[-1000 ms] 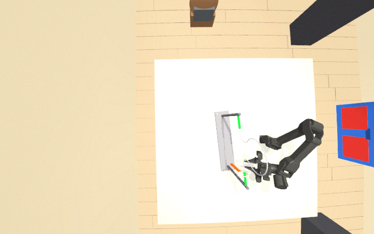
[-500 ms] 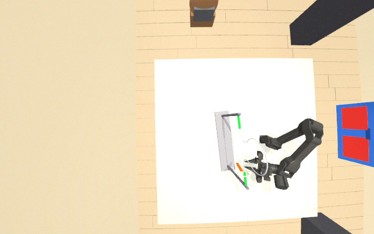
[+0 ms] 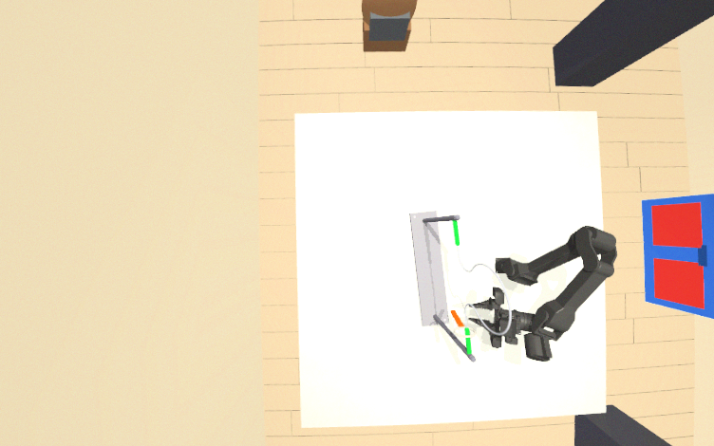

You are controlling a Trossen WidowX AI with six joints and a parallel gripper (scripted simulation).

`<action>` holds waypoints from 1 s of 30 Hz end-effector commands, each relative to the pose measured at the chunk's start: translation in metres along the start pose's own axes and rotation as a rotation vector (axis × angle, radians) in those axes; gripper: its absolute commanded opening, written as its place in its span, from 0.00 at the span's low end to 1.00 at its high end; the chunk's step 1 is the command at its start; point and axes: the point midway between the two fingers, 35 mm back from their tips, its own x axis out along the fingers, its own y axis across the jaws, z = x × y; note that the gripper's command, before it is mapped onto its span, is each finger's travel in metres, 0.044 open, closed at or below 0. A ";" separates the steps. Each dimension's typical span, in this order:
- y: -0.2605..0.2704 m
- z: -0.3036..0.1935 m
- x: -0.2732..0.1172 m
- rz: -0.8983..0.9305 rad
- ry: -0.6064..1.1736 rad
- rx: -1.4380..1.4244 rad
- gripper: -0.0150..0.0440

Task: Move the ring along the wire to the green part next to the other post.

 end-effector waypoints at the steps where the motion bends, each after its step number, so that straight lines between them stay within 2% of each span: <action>1: 0.003 0.001 -0.023 0.005 0.002 0.005 0.75; 4: 0.001 0.005 -0.042 0.010 -0.019 0.002 0.88; 7: 0.000 0.005 -0.043 0.011 -0.021 0.002 1.00; 30: 0.000 0.005 -0.043 0.011 -0.021 0.002 1.00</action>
